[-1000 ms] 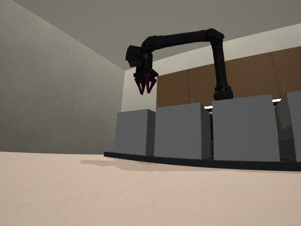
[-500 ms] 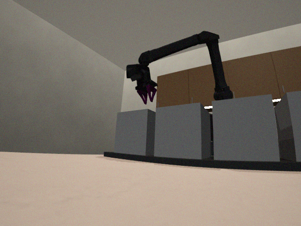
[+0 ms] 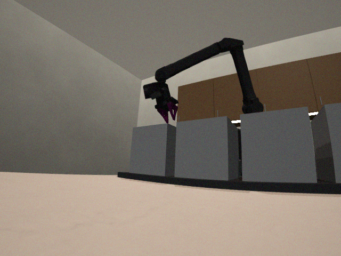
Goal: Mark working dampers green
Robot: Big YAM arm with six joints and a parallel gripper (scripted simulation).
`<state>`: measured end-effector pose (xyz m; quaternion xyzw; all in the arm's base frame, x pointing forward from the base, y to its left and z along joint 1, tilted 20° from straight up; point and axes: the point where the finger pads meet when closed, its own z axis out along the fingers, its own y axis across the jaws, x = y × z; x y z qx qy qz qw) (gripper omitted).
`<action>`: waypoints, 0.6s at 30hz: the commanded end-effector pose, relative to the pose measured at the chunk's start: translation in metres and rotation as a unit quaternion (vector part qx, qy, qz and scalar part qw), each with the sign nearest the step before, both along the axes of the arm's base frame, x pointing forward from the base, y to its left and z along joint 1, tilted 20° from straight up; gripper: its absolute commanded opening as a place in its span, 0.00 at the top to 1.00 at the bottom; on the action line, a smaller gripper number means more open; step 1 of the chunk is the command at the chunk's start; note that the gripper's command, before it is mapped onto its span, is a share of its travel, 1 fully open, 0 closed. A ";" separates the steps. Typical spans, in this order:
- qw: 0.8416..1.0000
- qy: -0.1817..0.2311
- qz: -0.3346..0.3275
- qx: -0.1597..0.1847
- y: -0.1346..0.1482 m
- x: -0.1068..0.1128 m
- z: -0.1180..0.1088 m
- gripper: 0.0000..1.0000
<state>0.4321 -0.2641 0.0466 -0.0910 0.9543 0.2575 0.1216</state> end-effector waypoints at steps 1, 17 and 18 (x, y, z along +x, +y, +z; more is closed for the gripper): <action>1.000 -0.019 -0.003 -0.013 -0.022 0.006 0.012 0.64; 1.000 -0.004 0.004 -0.001 0.003 0.004 -0.006 0.64; 1.000 -0.004 0.003 -0.002 0.004 0.004 -0.006 0.64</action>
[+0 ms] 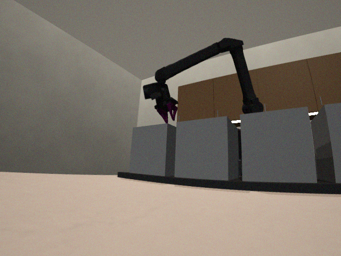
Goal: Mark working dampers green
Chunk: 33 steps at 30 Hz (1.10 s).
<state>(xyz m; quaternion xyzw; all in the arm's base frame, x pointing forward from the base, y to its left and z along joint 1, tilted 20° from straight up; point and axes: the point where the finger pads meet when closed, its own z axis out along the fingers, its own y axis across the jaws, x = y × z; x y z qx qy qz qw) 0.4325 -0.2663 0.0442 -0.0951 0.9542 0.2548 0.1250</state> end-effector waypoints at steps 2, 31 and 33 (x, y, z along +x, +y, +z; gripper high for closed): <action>1.000 0.002 -0.001 0.003 0.006 0.003 -0.007 0.64; 1.000 -0.002 -0.002 0.000 0.029 0.013 -0.041 0.64; 1.000 0.001 -0.007 0.001 0.027 0.010 -0.046 0.64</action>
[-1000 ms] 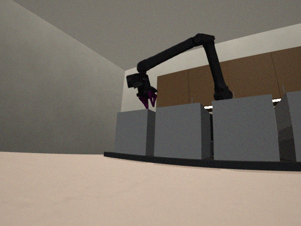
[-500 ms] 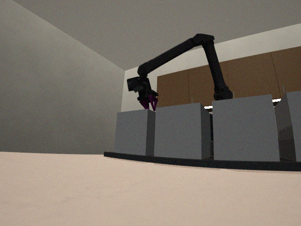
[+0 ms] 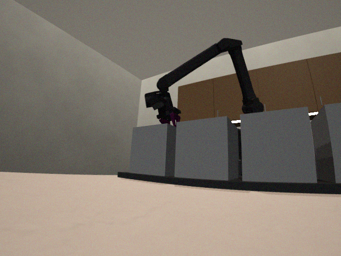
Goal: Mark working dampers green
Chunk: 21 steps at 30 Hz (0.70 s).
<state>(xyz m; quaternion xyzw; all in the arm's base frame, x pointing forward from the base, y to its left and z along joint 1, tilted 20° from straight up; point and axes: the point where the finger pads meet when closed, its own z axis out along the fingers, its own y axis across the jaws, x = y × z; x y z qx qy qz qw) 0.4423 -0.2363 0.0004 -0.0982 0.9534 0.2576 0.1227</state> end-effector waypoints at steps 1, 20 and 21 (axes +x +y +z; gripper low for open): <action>1.000 0.002 -0.010 0.001 -0.001 0.001 -0.007 0.64; 1.000 -0.004 -0.008 -0.003 0.003 0.005 -0.008 0.64; 1.000 -0.004 -0.008 -0.003 0.003 0.005 -0.008 0.64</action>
